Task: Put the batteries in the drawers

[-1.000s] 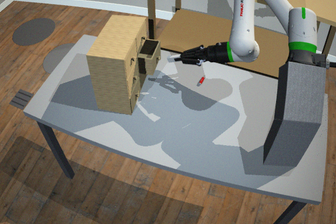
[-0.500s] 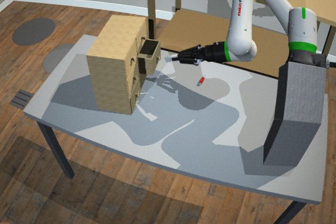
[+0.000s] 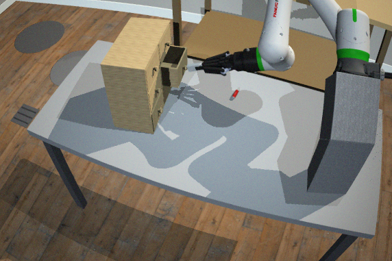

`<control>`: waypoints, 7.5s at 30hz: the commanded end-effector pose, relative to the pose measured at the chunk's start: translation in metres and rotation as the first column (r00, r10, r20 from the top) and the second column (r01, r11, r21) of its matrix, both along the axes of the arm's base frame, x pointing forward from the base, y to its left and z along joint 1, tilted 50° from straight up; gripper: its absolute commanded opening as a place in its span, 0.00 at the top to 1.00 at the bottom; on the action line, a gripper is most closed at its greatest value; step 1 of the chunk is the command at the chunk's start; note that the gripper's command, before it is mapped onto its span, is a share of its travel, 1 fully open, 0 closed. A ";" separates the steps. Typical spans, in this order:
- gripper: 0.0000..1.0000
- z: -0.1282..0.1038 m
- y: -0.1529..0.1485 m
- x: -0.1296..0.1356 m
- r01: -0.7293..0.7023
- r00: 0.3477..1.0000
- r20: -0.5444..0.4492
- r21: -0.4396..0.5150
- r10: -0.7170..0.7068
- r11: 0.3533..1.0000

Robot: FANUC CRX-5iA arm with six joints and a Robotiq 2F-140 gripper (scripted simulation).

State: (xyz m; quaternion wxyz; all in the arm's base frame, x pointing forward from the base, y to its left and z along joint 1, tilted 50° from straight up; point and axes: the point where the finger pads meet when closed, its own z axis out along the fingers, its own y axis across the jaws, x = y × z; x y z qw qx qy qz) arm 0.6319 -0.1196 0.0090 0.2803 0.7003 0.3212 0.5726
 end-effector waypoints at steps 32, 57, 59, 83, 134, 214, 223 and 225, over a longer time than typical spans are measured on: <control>1.00 0.002 0.012 0.049 0.000 1.000 0.000 0.000 0.000 1.000; 1.00 0.002 0.016 0.064 0.000 1.000 0.000 0.000 0.000 1.000; 1.00 0.002 0.016 0.064 0.000 1.000 0.000 0.000 0.000 1.000; 1.00 0.002 0.016 0.065 0.000 1.000 0.000 0.000 0.000 1.000; 1.00 0.001 0.004 0.016 0.000 1.000 0.000 0.000 0.000 1.000; 1.00 0.025 0.067 -0.158 0.517 0.369 -0.747 -0.329 -0.552 0.790; 1.00 0.073 0.055 -0.156 0.660 0.353 -0.533 -0.440 -0.768 0.609; 1.00 0.073 0.055 -0.156 0.660 0.353 -0.533 -0.440 -0.768 0.609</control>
